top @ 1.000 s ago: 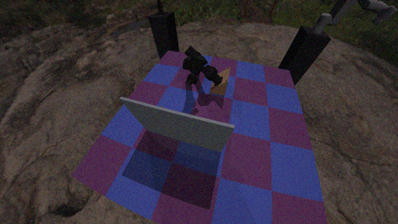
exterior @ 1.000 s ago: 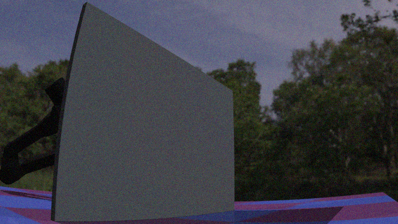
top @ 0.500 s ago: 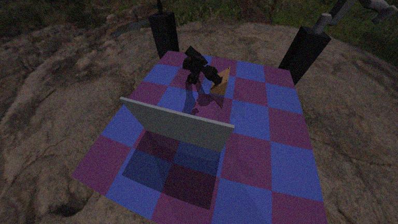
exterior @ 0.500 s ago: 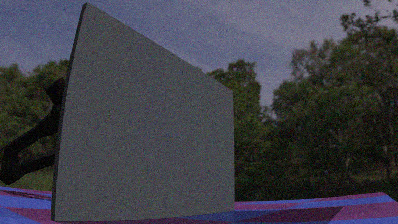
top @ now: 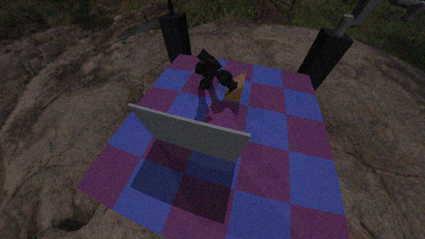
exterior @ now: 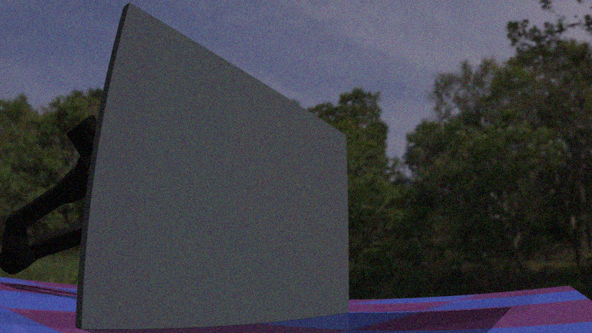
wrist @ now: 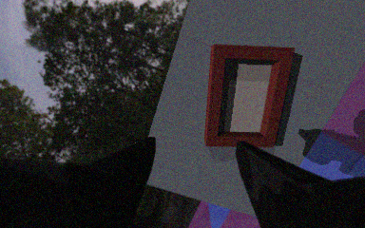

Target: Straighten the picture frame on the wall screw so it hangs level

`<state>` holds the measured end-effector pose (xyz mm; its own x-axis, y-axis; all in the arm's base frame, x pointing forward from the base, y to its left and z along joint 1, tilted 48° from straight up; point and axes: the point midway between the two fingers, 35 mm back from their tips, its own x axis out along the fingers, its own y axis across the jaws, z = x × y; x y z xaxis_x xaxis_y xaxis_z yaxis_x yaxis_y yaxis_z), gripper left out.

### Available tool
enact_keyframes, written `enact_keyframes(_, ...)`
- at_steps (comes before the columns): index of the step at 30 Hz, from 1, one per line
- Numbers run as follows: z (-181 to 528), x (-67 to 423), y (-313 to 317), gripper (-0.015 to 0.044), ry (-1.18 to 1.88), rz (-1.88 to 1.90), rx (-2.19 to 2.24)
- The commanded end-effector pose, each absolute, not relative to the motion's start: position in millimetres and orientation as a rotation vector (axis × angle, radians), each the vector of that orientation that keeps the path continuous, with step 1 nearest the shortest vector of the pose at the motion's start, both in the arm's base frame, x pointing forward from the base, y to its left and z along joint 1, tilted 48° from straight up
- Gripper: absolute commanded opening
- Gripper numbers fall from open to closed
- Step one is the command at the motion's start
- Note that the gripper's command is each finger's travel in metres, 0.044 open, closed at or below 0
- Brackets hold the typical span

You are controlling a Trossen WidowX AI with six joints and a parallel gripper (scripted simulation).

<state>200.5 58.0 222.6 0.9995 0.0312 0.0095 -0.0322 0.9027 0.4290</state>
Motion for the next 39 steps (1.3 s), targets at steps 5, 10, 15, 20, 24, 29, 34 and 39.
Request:
enact_keyframes(5, 223, 200, 57, 0.026, -0.005, 0.029, 0.441)
enact_keyframes(10, 223, 200, 57, 0.026, -0.005, 0.029, 0.441)
enact_keyframes(15, 223, 200, 57, 0.026, -0.005, 0.029, 0.441)
enact_keyframes(20, 223, 200, 57, 0.026, -0.005, 0.029, 0.441)
enact_keyframes(24, 221, 209, 59, 0.026, -0.004, 0.033, 0.444)
enact_keyframes(29, 214, 239, 54, 0.026, -0.009, 0.032, 0.445)
enact_keyframes(34, 203, 266, 37, 0.026, -0.013, 0.032, 0.443)
enact_keyframes(39, 199, 272, 30, 0.026, -0.014, 0.031, 0.443)
